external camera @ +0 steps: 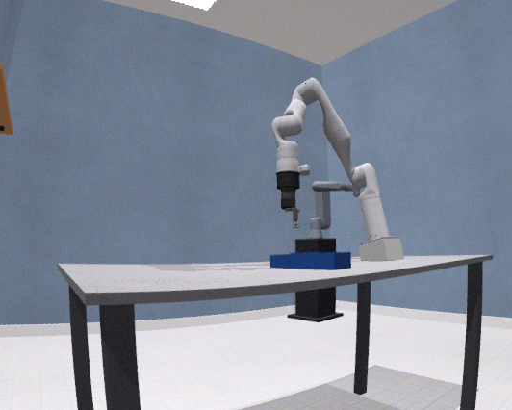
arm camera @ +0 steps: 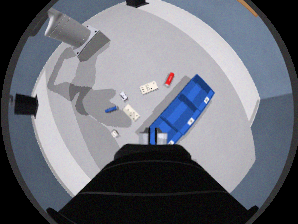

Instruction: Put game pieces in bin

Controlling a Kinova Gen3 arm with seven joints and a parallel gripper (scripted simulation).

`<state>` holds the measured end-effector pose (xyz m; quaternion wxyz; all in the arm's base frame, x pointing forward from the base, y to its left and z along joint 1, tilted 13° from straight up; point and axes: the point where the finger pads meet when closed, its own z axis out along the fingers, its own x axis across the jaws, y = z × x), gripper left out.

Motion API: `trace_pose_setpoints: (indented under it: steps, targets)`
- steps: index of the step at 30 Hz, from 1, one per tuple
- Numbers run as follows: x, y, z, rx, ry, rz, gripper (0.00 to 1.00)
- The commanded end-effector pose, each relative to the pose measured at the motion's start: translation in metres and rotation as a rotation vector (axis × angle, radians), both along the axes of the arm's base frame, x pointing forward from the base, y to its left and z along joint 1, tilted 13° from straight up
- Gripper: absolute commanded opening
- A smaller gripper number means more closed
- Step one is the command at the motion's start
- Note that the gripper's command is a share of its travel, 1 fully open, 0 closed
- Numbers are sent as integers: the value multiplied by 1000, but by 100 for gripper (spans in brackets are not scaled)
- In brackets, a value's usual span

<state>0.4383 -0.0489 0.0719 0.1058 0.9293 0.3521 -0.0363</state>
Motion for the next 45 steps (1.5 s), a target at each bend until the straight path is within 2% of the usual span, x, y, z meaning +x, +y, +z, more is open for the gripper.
trace_pose_setpoints:
  steps: [1, 5, 6, 8, 23, 25, 40, 42, 45]
  targets:
    - [17, -3, -28, -4, -20, -151, 31]
    - [36, -11, -49, -5, -66, -346, 31]
    - [36, -11, -49, -5, -77, -394, 31]
    - [36, -11, -49, -5, -77, -394, 31]
    - [34, -12, -48, -6, -246, -1125, 31]
    - [34, -12, -48, -6, -246, -1125, 31]
    - [33, -13, -49, -10, -418, -1855, 31]
    - [33, -13, -49, -10, -418, -1855, 31]
    - [31, -13, -49, -14, -450, -2002, 31]
